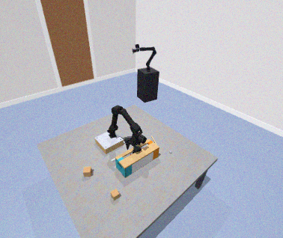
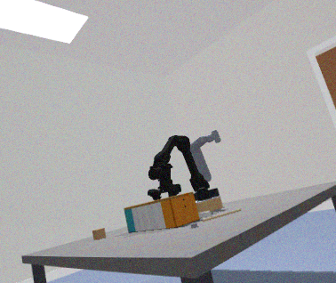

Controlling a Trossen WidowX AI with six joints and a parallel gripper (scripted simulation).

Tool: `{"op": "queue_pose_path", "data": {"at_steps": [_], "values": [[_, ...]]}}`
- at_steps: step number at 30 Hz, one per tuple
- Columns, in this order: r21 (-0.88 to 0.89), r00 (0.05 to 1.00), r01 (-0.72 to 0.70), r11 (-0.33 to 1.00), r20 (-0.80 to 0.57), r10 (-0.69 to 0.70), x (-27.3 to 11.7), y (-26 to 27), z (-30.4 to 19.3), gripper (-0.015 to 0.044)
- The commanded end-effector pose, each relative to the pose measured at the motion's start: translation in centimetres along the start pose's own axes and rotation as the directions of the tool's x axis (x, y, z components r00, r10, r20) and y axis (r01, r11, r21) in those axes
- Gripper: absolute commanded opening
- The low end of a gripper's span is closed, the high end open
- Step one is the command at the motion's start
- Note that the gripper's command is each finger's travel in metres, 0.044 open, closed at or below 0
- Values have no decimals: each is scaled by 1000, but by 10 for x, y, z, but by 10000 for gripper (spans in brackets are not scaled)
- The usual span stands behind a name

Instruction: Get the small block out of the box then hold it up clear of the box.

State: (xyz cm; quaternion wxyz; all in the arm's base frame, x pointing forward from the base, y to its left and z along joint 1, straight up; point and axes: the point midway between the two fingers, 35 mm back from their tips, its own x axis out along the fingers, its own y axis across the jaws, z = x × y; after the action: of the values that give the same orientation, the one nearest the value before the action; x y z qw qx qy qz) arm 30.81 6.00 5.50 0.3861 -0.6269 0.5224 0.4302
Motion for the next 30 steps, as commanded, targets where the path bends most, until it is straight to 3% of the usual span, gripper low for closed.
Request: {"op": "queue_pose_path", "data": {"at_steps": [1, 30], "values": [[7, 1000, -1, 1000, 0, 1, -1, 0, 3, 400], [7, 1000, -1, 1000, -1, 1, 2, 1, -6, 400]]}}
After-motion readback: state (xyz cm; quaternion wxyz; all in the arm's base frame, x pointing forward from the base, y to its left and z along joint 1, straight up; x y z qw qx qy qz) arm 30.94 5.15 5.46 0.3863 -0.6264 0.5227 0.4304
